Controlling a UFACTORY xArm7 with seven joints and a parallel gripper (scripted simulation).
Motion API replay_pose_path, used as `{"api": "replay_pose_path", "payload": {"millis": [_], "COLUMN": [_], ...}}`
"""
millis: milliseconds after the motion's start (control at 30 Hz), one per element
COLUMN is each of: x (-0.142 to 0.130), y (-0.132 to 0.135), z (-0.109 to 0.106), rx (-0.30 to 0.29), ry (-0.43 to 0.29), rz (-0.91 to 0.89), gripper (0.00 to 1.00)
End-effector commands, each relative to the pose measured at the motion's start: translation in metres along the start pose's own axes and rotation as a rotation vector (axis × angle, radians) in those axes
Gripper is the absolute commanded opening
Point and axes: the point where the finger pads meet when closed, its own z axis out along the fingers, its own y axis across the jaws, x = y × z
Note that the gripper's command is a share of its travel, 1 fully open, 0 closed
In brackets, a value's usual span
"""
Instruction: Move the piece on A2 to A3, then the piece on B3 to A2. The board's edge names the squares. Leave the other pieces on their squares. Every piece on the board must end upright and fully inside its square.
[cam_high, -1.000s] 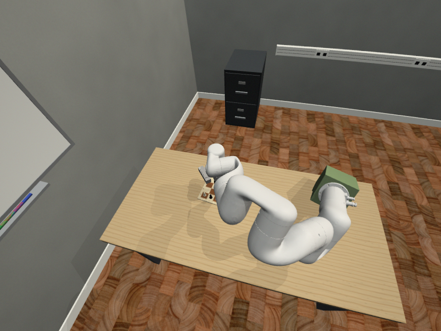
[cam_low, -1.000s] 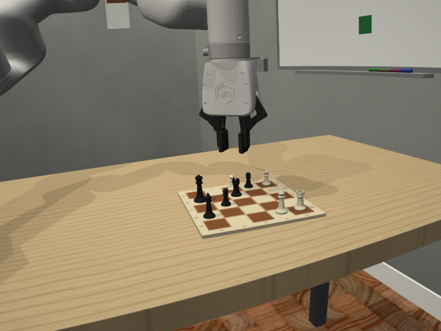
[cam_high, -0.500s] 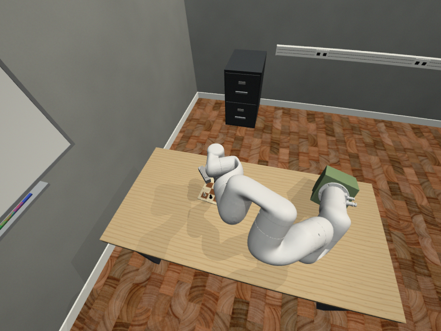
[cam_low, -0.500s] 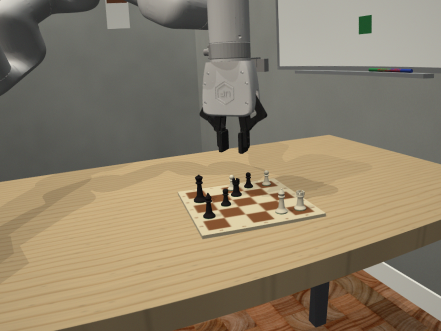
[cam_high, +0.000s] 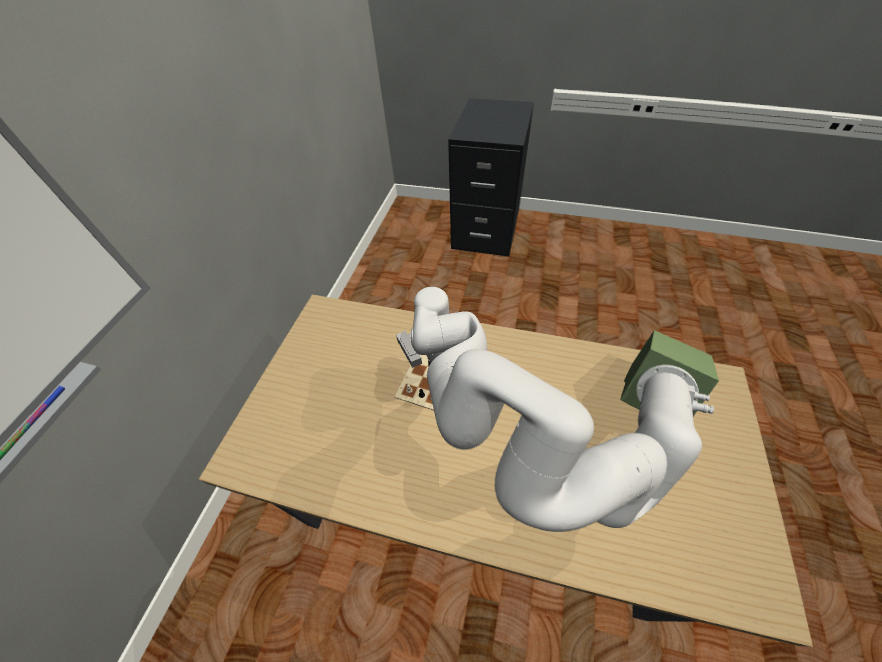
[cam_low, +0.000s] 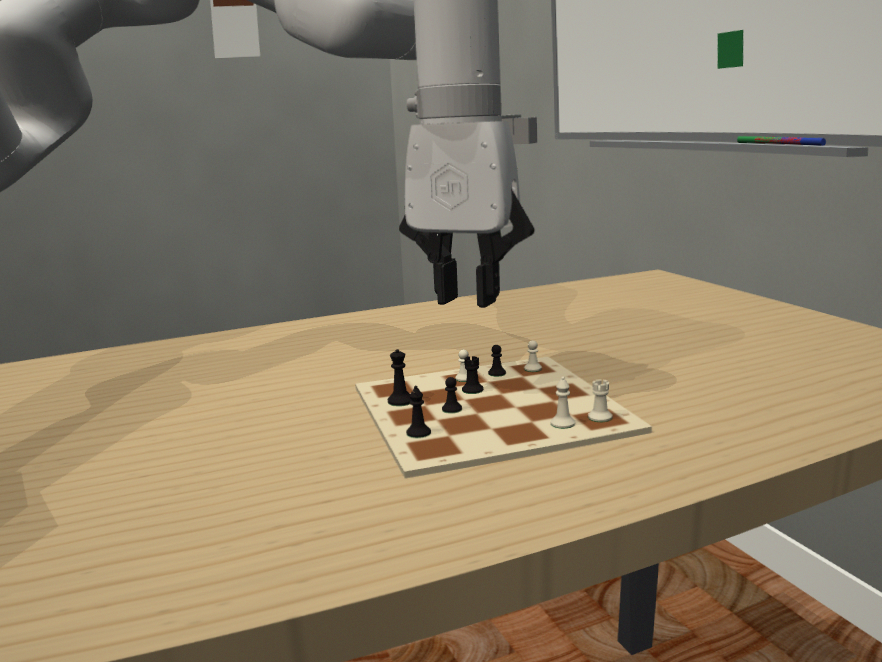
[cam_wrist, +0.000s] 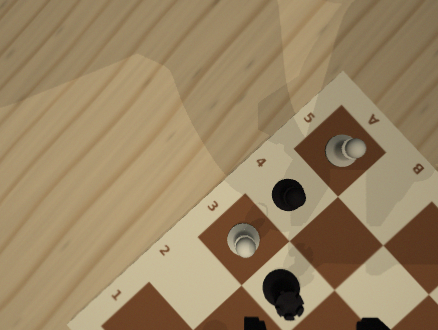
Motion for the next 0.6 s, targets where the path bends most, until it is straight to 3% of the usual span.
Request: {"api": "replay_pose_path", "payload": {"millis": [0,567], "x": [0.000,0.000], "y": [0.002,0.002], "z": [-0.002,0.012], "rx": [-0.005,-0.005], "ry": [0.001,0.001], "rz": [0.000,0.001], "gripper": [0.39,0.39]}}
